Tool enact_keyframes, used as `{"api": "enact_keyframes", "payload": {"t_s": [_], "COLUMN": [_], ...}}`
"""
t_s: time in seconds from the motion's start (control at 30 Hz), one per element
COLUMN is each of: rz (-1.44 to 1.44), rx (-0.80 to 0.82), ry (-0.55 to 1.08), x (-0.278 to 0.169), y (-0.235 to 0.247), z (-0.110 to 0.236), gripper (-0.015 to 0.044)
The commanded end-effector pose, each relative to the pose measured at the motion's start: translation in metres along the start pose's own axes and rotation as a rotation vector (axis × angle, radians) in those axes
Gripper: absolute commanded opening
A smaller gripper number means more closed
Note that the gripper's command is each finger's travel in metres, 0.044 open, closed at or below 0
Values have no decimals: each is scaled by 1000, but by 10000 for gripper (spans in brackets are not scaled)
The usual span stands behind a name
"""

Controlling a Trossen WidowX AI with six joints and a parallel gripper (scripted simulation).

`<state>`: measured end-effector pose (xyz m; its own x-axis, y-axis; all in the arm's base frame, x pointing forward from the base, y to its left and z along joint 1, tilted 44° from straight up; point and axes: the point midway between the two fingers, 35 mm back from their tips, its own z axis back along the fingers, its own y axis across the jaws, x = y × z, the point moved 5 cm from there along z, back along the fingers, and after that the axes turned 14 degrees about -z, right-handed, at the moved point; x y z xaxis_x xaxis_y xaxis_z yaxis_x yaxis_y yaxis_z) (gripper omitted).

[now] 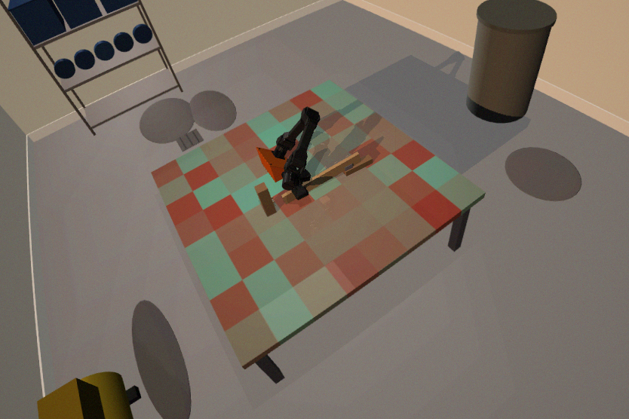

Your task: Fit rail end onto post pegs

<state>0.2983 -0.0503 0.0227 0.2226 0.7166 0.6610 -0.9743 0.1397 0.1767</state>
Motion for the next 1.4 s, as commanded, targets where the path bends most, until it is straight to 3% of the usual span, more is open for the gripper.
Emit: {"api": "enact_keyframes", "payload": {"t_s": [0.0, 1.37], "rz": [-4, -4], "rx": [0, -1], "ry": [-6, -5], "x": [0, 0], "y": [0, -4], "z": [-1, 19], "gripper": [0, 0]}}
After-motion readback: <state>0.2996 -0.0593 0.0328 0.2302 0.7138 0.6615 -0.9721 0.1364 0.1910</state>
